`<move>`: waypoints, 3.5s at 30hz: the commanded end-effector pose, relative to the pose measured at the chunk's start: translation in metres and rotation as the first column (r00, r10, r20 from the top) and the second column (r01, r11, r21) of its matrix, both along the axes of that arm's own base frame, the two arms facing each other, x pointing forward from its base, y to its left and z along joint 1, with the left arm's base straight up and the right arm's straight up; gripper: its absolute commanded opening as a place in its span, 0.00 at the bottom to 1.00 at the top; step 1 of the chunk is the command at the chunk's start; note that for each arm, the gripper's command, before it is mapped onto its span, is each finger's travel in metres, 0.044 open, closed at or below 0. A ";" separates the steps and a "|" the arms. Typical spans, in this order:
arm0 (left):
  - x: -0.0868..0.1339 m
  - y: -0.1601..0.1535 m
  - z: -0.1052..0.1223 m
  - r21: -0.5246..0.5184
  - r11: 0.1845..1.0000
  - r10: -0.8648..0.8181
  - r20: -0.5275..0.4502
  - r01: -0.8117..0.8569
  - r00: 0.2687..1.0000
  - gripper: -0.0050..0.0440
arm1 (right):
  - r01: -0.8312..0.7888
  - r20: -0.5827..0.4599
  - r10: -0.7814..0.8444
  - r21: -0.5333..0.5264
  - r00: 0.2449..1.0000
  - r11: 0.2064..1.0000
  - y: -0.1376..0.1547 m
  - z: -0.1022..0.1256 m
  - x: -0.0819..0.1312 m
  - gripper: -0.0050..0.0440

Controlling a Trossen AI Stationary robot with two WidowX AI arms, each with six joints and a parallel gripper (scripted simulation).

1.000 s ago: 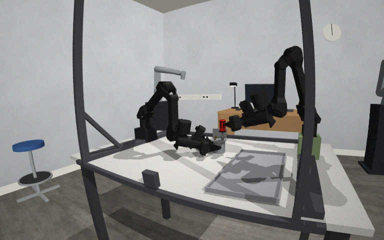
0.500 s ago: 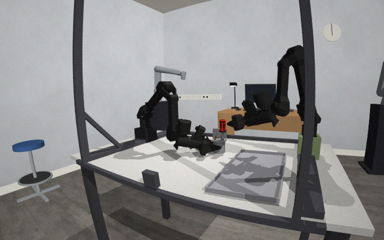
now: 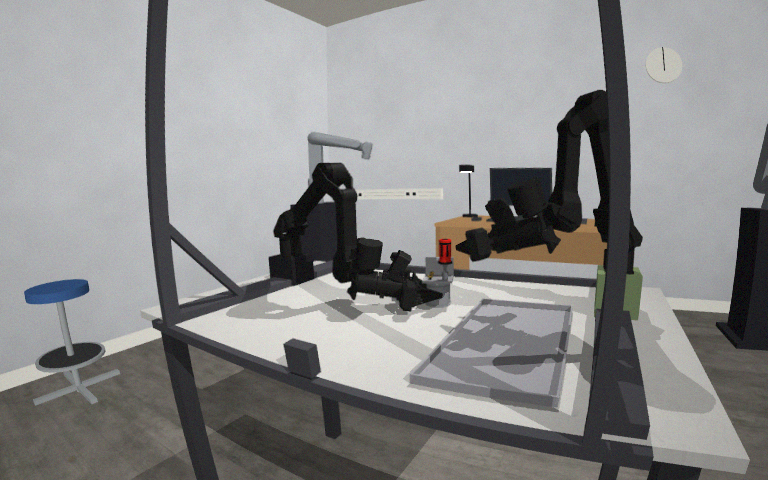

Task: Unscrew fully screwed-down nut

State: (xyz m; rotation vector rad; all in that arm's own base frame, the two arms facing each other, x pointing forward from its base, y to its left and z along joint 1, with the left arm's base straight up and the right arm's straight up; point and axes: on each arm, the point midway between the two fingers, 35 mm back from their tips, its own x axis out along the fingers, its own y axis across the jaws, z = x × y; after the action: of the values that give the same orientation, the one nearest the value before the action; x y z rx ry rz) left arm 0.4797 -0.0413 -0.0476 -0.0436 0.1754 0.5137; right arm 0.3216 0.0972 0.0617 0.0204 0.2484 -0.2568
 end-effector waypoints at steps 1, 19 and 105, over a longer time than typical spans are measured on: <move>0.007 -0.001 0.015 -0.010 1.000 0.003 0.037 -0.002 0.999 0.60 | 0.005 0.026 -0.005 0.020 1.000 1.000 0.001 0.009 0.003 0.67; 0.007 -0.001 0.015 -0.010 1.000 0.003 0.037 -0.002 0.999 0.60 | 0.005 0.026 -0.005 0.020 1.000 1.000 0.001 0.009 0.003 0.67; 0.007 -0.001 0.015 -0.010 1.000 0.003 0.037 -0.002 0.999 0.60 | -0.766 0.388 0.661 0.288 0.643 0.575 0.089 0.273 -0.070 0.71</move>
State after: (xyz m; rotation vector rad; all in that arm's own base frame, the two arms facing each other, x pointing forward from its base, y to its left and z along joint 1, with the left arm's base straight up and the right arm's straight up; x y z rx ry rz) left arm 0.4797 -0.0413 -0.0476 -0.0436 0.1754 0.5137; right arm 0.2540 0.1896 0.3189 0.2314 0.0349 0.6426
